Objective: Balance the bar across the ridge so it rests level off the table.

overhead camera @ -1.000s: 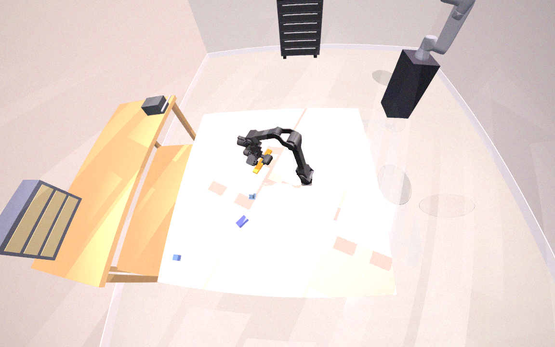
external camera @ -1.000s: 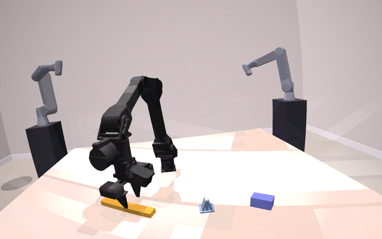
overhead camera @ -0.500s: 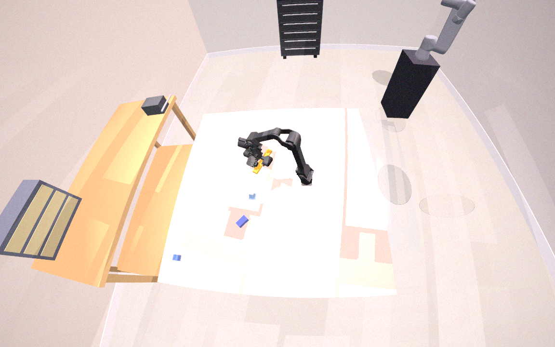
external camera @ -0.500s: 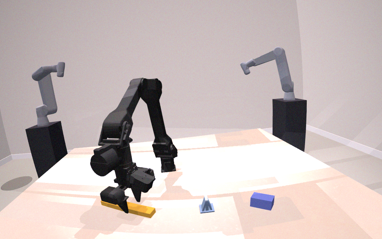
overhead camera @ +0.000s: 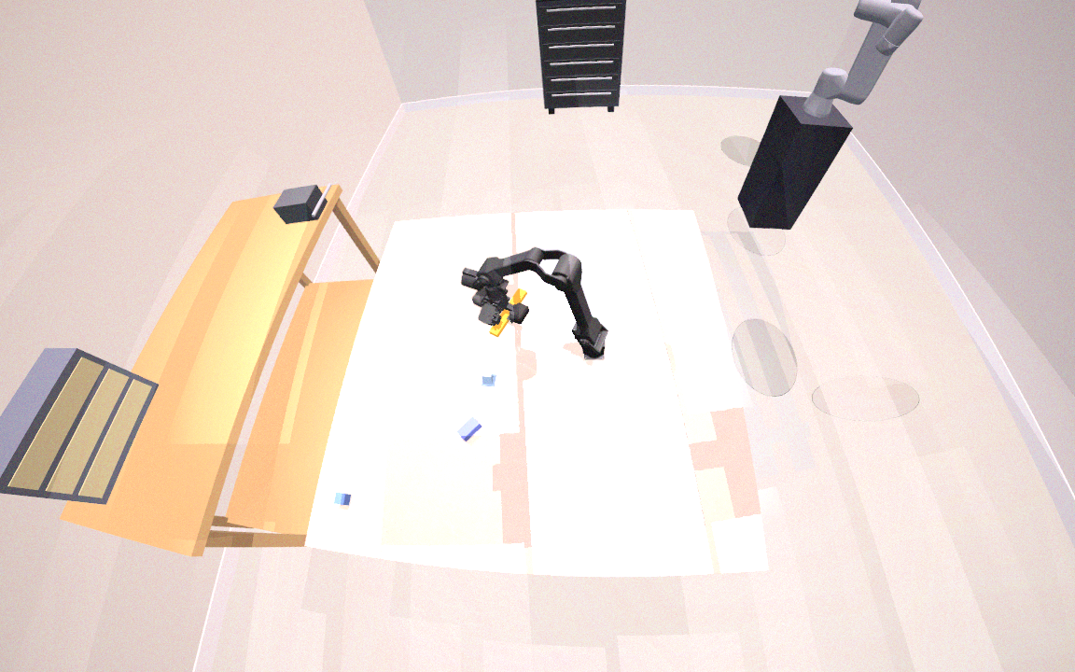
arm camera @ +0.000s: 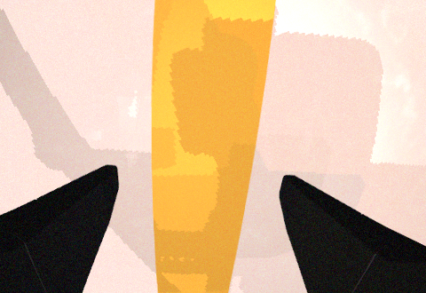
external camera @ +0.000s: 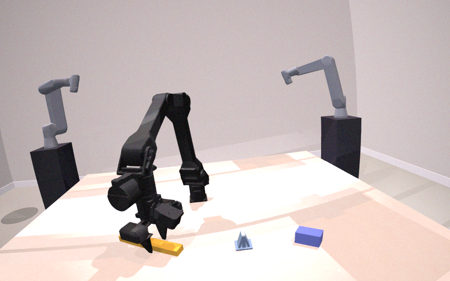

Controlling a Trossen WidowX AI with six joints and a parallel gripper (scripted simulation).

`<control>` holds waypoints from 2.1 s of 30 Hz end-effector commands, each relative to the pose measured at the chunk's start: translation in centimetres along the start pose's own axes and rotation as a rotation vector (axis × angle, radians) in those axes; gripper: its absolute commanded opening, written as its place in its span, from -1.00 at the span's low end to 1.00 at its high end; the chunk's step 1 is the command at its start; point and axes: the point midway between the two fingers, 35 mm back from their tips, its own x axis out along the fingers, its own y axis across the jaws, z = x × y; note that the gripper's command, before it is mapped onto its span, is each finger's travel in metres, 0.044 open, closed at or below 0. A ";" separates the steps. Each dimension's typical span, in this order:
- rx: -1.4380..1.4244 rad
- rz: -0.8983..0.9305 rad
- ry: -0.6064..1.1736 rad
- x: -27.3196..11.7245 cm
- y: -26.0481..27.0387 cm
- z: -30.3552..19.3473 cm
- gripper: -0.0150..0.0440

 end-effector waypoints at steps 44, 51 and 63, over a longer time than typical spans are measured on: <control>-0.003 0.001 0.003 -6.7 -0.3 0.0 -0.49; -0.004 0.001 0.003 -8.5 -0.1 0.0 -0.49; -0.041 0.001 0.001 -9.2 -0.2 2.3 -0.49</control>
